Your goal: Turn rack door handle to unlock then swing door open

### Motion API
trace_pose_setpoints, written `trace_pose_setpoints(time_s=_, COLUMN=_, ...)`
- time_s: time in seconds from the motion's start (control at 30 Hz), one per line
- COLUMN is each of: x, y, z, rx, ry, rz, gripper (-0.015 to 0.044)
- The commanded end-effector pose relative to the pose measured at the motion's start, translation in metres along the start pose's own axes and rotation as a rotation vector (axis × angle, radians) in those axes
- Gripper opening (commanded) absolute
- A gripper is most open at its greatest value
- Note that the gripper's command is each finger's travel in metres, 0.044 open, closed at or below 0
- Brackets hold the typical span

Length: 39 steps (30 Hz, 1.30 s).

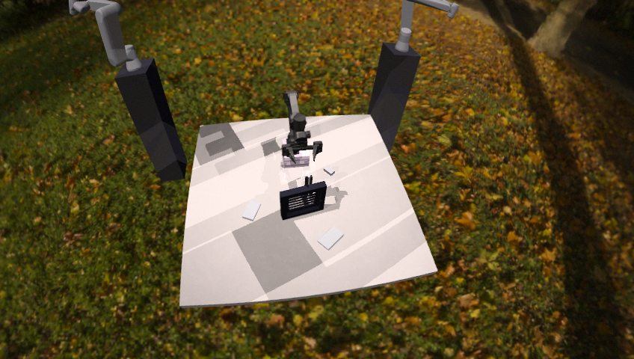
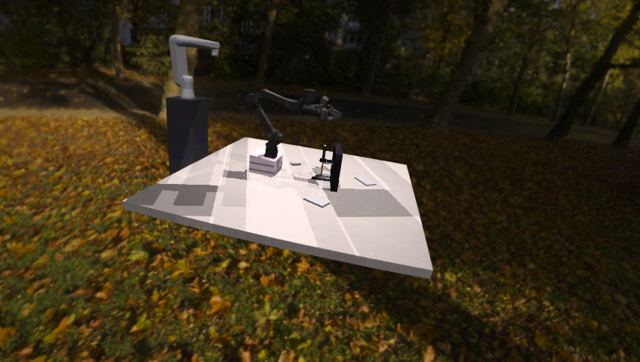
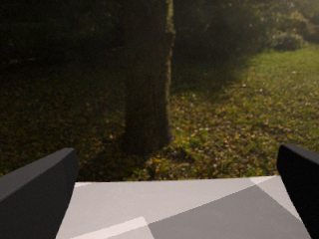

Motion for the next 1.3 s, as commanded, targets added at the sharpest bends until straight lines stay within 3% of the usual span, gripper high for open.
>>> trace_pose_setpoints(time_s=0.0, x=0.001, y=0.000, z=0.000, rx=0.000, ry=0.005, rz=0.001, gripper=0.0374)
trace_pose_setpoints(time_s=0.13, x=0.010, y=0.005, z=-0.009, rx=-0.005, ry=0.106, rz=0.029, gripper=0.0285)
trace_pose_setpoints(time_s=0.67, x=0.032, y=0.027, z=-0.054, rx=-0.039, ry=0.594, rz=0.163, gripper=0.0285)
trace_pose_setpoints(time_s=1.27, x=0.017, y=0.048, z=-0.089, rx=-0.103, ry=1.142, rz=0.313, gripper=0.0285)
Point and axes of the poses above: the point midway between the two fingers, 35 mm back from their tips, its own x axis out along the fingers, its own y axis across the jaws, z = x × y, the point moved 3 cm from there along -x, back along the fingers, and after that the axes turned 11 degrees about -x, right-handed, at the moved point
